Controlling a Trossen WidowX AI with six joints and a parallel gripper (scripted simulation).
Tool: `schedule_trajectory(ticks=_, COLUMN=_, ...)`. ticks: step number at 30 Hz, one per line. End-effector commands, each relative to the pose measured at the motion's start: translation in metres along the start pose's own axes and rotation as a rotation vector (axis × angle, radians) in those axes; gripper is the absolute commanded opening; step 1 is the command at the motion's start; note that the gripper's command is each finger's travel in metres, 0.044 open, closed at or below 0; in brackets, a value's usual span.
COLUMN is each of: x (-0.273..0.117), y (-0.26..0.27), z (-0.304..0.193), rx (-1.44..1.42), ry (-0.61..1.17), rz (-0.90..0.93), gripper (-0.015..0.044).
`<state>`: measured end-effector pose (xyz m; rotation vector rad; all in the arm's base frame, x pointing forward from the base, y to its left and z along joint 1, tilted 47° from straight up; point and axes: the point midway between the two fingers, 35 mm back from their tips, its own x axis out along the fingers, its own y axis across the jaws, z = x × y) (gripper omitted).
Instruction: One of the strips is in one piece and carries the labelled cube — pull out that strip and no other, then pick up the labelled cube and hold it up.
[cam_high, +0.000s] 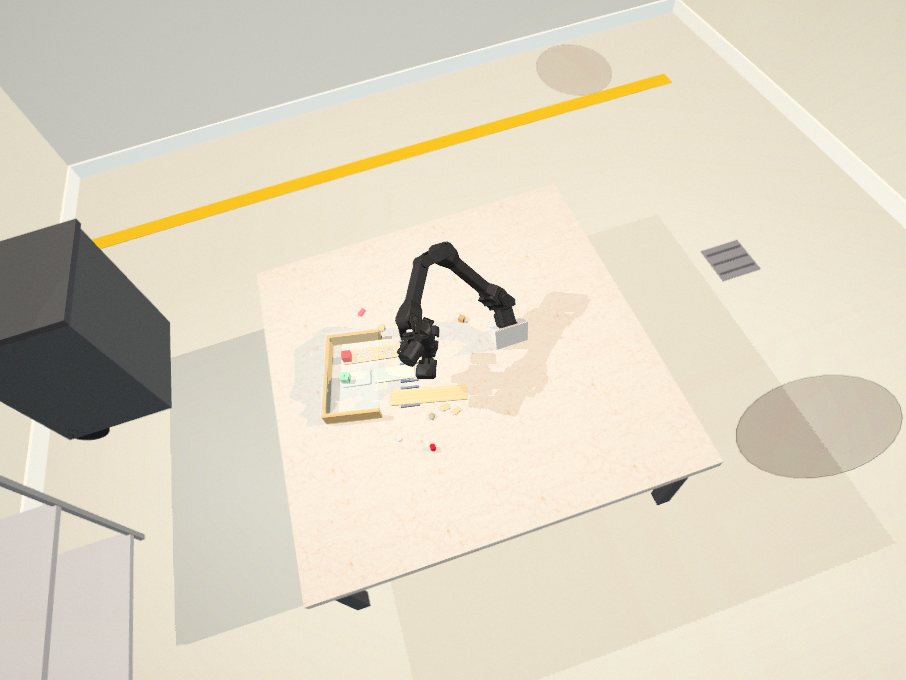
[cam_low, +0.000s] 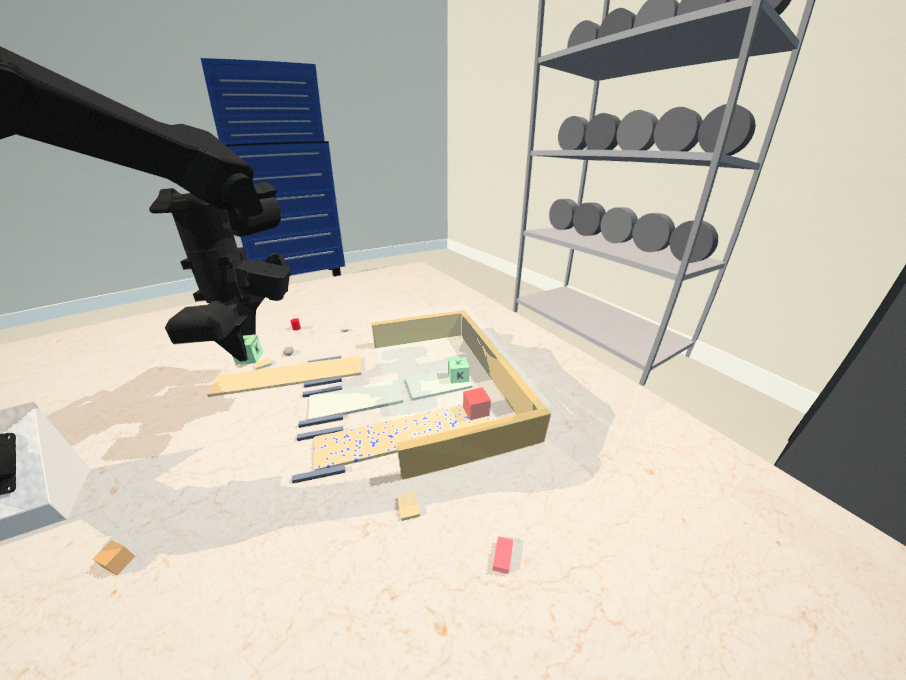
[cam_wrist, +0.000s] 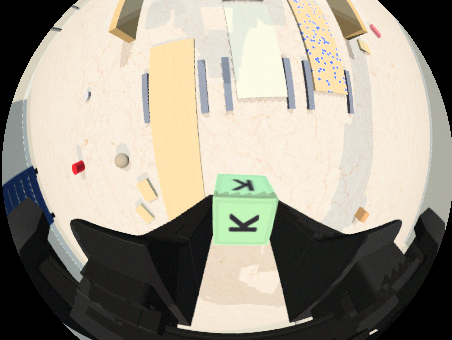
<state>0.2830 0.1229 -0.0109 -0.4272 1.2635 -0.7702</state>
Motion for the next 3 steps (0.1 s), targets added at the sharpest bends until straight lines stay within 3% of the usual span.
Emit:
schedule_trajectory(ticks=1, x=-0.0001, y=0.0, z=-0.0005, rx=0.005, ry=0.003, rz=0.0, gripper=0.0)
schedule_trajectory(ticks=3, x=-0.0001, y=0.0, z=-0.0005, rx=0.005, ry=0.003, rz=0.0, gripper=0.0)
